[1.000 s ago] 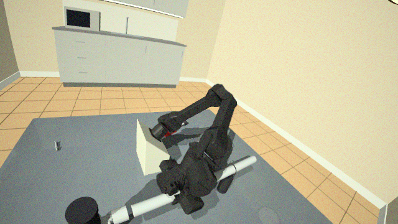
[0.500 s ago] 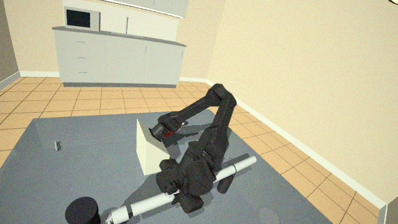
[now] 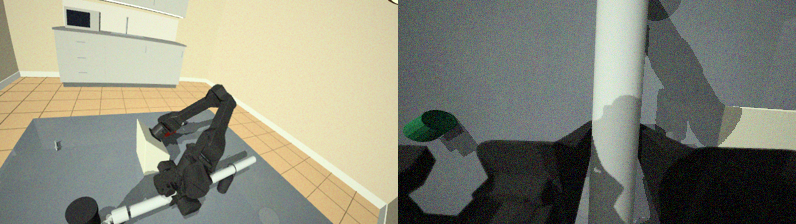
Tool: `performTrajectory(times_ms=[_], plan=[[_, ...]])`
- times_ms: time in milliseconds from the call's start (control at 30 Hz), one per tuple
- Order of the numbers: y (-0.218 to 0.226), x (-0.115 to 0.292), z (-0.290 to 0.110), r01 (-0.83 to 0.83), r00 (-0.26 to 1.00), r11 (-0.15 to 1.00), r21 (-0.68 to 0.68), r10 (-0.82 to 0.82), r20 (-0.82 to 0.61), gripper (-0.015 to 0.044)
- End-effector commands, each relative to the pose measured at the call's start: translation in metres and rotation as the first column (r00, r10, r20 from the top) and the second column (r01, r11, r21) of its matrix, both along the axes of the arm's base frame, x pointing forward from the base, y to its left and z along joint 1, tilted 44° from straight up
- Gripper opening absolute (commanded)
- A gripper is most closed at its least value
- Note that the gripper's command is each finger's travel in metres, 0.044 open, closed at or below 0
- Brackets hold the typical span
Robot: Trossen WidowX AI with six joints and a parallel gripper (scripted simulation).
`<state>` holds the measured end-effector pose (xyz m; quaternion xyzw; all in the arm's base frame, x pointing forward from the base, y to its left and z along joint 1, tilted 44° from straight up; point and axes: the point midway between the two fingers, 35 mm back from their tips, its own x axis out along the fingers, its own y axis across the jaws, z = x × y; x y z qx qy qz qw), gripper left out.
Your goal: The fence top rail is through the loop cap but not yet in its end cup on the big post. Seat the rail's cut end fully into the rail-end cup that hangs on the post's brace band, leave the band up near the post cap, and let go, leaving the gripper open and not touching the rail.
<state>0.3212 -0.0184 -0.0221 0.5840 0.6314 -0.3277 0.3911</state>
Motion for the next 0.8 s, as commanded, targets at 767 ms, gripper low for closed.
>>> performTrajectory(times_ms=[767], plan=[[-0.0133, 0.0033, -0.0060, 0.005, 1.000, 1.000, -0.011, -0.005, 0.012, 0.0000]])
